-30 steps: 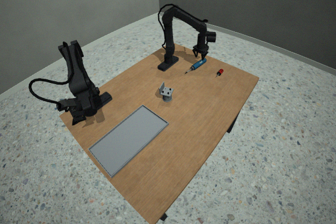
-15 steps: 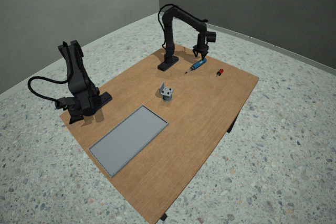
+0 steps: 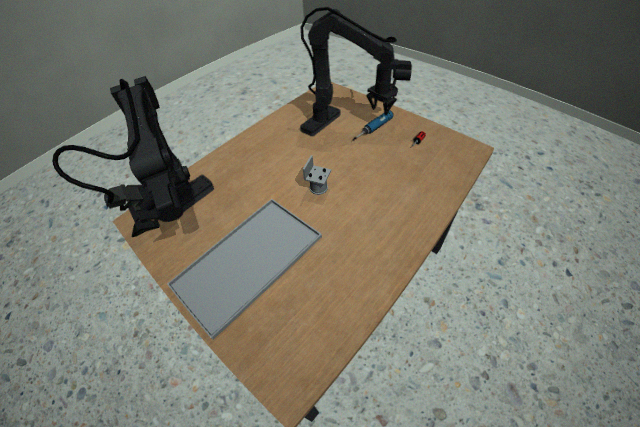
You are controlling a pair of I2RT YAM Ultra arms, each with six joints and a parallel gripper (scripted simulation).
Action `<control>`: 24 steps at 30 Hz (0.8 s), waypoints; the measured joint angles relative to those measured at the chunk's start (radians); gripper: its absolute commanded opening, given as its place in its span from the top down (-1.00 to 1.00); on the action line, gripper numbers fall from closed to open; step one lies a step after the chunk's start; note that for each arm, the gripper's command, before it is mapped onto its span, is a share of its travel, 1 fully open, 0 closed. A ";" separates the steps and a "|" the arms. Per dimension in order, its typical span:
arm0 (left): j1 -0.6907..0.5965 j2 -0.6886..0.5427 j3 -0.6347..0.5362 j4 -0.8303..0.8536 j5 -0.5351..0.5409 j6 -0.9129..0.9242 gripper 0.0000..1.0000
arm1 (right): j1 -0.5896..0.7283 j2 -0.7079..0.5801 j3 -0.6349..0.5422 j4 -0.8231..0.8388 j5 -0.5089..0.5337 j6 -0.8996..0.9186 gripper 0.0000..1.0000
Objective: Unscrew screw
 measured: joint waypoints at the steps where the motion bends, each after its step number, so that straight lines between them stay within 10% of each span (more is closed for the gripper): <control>1: 0.000 0.000 0.000 0.000 0.000 0.000 -0.30 | 0.000 0.000 0.000 0.000 0.000 0.000 -0.72; 24: 0.019 -0.051 0.083 0.052 0.062 0.187 -0.30 | 0.000 0.000 0.000 0.000 0.000 0.000 -0.72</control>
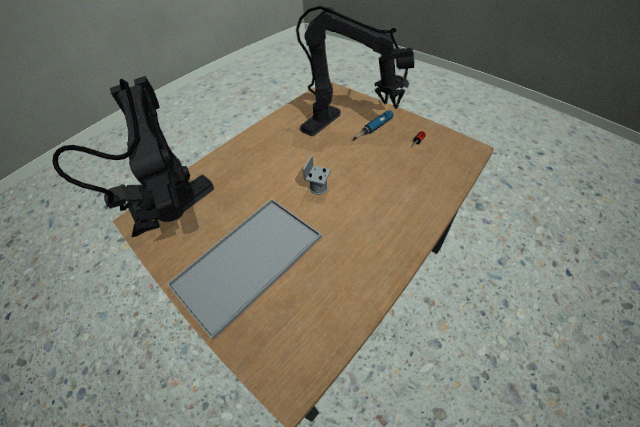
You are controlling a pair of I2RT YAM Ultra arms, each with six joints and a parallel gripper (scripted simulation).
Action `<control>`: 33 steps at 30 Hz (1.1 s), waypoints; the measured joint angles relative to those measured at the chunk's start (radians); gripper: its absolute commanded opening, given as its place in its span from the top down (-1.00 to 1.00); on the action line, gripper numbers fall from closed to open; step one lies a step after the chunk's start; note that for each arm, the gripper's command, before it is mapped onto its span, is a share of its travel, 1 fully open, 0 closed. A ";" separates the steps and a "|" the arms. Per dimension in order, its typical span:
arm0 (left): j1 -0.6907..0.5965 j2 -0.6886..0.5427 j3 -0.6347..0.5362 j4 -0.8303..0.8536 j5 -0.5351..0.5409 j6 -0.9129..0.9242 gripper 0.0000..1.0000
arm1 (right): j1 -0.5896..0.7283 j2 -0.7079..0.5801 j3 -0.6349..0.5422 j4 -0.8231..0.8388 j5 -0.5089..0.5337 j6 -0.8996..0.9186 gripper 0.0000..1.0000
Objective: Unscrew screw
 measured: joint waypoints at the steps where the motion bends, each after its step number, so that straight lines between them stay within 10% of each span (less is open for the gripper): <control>1: 0.000 0.000 0.000 0.000 0.003 0.007 -0.30 | 0.000 0.000 0.000 0.000 0.000 0.000 -0.72; 33: 0.038 -0.108 0.169 0.103 0.139 0.419 -0.30 | 0.000 0.000 0.000 0.000 0.000 0.000 -0.72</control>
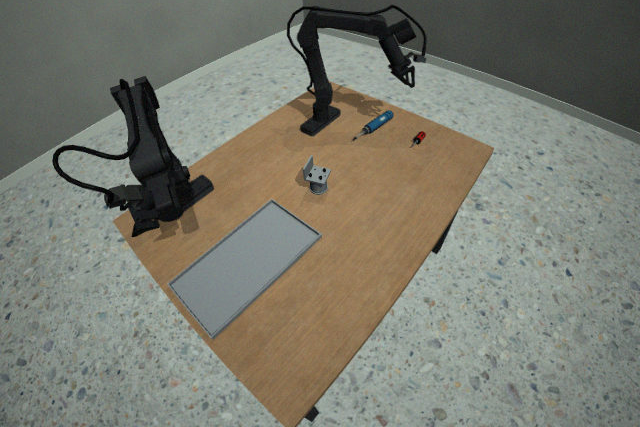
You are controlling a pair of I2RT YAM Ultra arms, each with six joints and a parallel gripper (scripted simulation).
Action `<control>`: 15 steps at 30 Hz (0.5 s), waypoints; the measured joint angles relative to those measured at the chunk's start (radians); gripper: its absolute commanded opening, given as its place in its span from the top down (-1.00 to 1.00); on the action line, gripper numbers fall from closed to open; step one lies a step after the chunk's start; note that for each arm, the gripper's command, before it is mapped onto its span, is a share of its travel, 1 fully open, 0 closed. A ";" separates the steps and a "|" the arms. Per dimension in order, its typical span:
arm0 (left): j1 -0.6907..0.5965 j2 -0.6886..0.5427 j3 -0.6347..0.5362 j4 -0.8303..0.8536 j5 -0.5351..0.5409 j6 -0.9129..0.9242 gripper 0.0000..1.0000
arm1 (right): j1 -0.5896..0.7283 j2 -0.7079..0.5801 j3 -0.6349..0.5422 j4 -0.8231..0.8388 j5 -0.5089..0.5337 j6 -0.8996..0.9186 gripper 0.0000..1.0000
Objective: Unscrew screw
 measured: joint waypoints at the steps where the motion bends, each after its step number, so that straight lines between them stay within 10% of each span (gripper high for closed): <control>1: 0.001 0.000 0.000 0.001 0.003 0.006 -0.30 | 0.000 0.000 0.000 0.000 0.000 0.000 -0.72; 15: 0.016 -0.053 0.079 0.041 0.063 0.197 -0.30 | 0.000 0.000 0.000 0.000 0.000 0.000 -0.72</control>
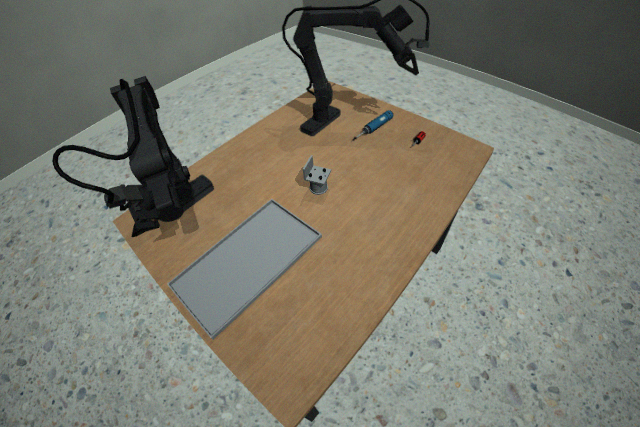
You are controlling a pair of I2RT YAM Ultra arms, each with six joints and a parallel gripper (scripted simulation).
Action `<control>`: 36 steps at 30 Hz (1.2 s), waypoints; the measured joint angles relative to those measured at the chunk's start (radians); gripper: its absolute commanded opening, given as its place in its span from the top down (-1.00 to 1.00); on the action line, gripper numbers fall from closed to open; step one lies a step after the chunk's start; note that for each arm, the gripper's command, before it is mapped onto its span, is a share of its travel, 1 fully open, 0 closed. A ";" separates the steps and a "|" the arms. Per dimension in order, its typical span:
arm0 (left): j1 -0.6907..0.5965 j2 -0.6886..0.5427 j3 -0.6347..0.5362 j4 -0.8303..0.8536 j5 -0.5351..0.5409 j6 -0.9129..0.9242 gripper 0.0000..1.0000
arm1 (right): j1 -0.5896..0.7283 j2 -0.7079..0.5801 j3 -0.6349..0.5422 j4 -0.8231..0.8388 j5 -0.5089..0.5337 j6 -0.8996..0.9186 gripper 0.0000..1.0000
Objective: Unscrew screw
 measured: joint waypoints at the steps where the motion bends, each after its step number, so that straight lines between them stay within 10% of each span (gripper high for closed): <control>1: 0.002 0.000 0.004 0.007 0.005 0.010 -0.30 | 0.000 0.000 0.000 0.000 0.000 0.000 -0.72; 36: 0.024 -0.052 0.088 0.060 0.097 0.259 -0.30 | 0.000 0.000 0.000 0.000 0.000 0.000 -0.72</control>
